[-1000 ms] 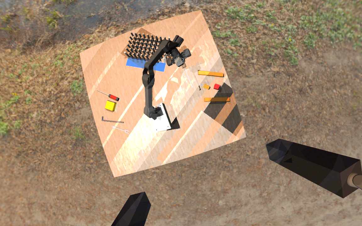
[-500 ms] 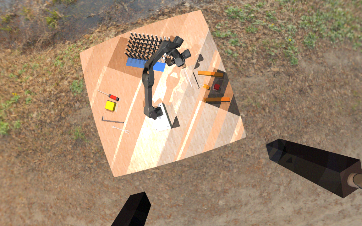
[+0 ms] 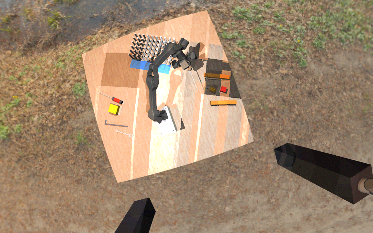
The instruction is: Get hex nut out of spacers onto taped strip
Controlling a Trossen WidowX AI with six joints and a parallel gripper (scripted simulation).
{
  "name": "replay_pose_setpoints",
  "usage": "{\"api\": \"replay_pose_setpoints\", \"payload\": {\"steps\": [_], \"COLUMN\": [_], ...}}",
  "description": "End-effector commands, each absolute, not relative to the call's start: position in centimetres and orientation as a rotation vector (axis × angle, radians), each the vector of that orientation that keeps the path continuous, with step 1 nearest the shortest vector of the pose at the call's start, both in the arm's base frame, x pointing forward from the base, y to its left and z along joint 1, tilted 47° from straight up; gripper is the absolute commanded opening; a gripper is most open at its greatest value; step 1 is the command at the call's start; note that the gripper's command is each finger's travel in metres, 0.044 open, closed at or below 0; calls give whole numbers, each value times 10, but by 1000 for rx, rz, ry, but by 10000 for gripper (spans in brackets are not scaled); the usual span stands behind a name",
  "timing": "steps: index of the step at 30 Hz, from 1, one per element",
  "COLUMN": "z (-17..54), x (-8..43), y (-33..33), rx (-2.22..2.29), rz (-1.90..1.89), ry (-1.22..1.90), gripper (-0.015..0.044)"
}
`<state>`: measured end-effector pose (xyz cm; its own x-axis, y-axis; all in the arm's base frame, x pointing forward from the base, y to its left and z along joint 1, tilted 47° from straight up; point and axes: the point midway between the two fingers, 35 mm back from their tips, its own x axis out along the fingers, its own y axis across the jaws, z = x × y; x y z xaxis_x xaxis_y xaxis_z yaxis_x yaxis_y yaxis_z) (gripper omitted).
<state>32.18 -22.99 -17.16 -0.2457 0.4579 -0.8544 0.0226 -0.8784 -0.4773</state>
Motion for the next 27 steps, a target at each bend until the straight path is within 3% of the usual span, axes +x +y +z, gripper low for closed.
{"api": "replay_pose_setpoints", "payload": {"steps": [1,27], "z": [-176,-197], "x": [322,324], "y": [-227,-206], "rx": [-1719,-1708], "rz": [2200,2197], "ry": [-573,-567], "gripper": [0,0]}}
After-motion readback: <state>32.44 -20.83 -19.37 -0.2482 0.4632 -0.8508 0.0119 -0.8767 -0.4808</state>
